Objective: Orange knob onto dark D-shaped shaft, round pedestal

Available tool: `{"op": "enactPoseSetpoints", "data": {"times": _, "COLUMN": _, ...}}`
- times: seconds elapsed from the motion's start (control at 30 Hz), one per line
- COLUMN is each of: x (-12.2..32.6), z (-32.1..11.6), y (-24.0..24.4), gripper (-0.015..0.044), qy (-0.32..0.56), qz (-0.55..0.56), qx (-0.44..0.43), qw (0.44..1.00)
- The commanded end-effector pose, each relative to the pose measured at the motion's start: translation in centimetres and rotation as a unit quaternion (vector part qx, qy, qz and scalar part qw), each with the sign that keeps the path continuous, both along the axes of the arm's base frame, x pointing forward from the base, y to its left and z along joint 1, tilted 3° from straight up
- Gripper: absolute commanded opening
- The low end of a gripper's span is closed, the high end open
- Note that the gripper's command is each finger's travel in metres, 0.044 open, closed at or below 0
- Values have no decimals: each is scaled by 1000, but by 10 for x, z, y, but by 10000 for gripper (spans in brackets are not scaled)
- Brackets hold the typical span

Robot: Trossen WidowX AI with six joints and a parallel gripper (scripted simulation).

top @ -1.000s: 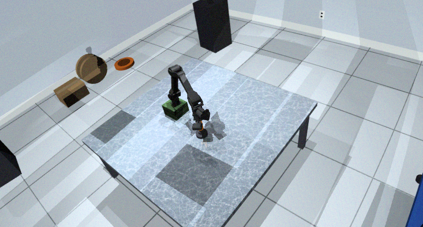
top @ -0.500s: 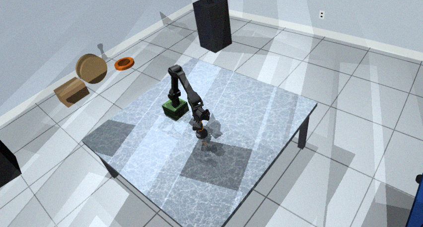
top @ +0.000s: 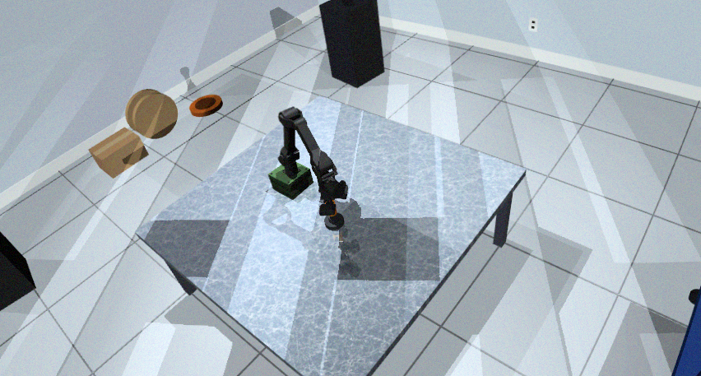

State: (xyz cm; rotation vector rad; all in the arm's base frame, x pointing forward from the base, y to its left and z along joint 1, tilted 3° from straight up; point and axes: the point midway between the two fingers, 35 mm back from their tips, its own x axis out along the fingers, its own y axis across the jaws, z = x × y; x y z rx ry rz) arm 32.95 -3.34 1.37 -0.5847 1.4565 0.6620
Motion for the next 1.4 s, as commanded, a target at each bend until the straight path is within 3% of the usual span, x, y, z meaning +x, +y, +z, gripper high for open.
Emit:
{"op": "enactPoseSetpoints", "data": {"times": 0.0, "x": 1, "z": 4, "y": 0, "gripper": 0, "qy": -5, "qz": 27, "qx": 1, "qw": 1000}}
{"op": "enactPoseSetpoints", "data": {"times": 0.17, "x": 3, "z": 4, "y": -1, "gripper": 0, "qy": -9, "qz": 104, "qx": 0, "qw": 994}}
{"op": "enactPoseSetpoints", "data": {"times": 1.37, "x": 1, "z": 1, "y": 0, "gripper": 0, "qy": -9, "qz": 104, "qx": 0, "qw": 994}}
